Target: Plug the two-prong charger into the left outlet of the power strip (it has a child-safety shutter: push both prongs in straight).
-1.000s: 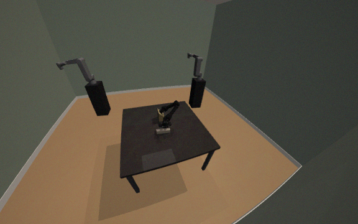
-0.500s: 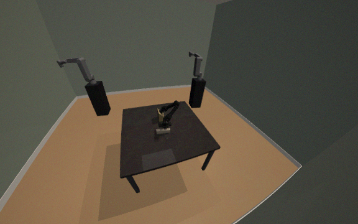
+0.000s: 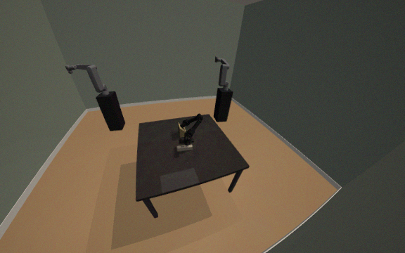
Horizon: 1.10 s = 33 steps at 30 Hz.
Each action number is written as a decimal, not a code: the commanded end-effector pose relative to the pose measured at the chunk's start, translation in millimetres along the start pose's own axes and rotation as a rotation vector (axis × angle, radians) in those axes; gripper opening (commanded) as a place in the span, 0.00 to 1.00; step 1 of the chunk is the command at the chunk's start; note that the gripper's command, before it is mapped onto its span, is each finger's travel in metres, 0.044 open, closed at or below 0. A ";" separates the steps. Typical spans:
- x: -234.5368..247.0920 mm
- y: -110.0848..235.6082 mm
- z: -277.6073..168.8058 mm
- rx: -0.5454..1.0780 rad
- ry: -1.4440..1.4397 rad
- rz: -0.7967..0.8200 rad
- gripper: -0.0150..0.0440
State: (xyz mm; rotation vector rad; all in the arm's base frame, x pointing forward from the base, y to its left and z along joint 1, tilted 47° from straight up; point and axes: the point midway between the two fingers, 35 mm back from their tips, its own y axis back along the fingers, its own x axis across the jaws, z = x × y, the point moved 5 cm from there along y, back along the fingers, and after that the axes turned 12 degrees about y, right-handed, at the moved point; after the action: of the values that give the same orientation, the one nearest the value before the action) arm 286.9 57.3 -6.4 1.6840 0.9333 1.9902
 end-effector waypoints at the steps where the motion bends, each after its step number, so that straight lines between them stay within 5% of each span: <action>1: 0.1 0.1 2.0 0.000 -0.007 0.003 0.25; 33: -2.0 1.1 12.9 -0.001 -0.006 0.003 0.25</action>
State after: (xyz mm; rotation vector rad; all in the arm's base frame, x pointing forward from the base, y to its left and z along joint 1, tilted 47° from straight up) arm 293.8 57.6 -6.5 1.7061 0.9382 1.9775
